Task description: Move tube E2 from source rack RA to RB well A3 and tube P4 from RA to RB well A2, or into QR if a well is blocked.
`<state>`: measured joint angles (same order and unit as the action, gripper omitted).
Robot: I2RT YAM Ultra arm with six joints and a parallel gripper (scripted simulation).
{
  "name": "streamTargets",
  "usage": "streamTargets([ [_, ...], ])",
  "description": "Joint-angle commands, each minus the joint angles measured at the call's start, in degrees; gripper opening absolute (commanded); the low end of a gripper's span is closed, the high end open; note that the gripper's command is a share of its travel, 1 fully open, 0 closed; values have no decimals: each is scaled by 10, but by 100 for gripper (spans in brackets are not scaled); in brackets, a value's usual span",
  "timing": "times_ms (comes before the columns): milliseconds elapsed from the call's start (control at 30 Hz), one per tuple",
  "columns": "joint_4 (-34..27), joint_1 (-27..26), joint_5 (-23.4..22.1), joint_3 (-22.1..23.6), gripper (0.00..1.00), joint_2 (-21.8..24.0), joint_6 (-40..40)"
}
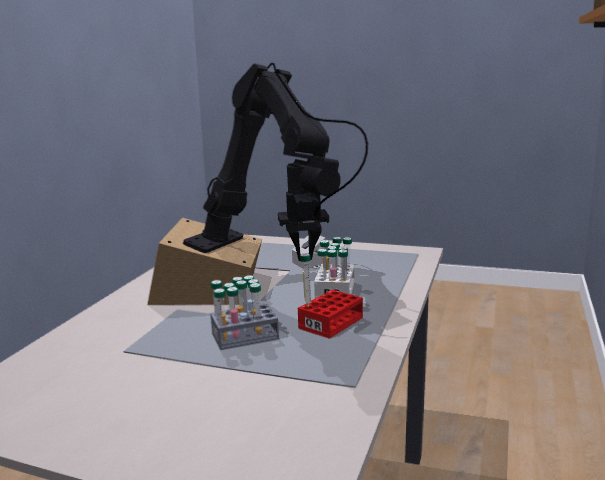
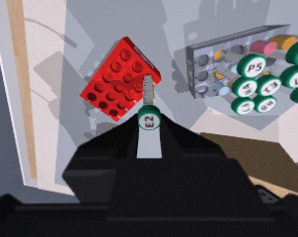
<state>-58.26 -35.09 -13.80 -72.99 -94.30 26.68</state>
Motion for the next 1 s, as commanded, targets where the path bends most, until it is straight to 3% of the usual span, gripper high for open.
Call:
streamTargets([
  [0, 5, 5, 8, 16, 0, -8, 4],
  [167, 12, 7, 8, 2, 0, -11, 6],
  [967, 34, 14, 9, 28, 0, -20, 13],
])
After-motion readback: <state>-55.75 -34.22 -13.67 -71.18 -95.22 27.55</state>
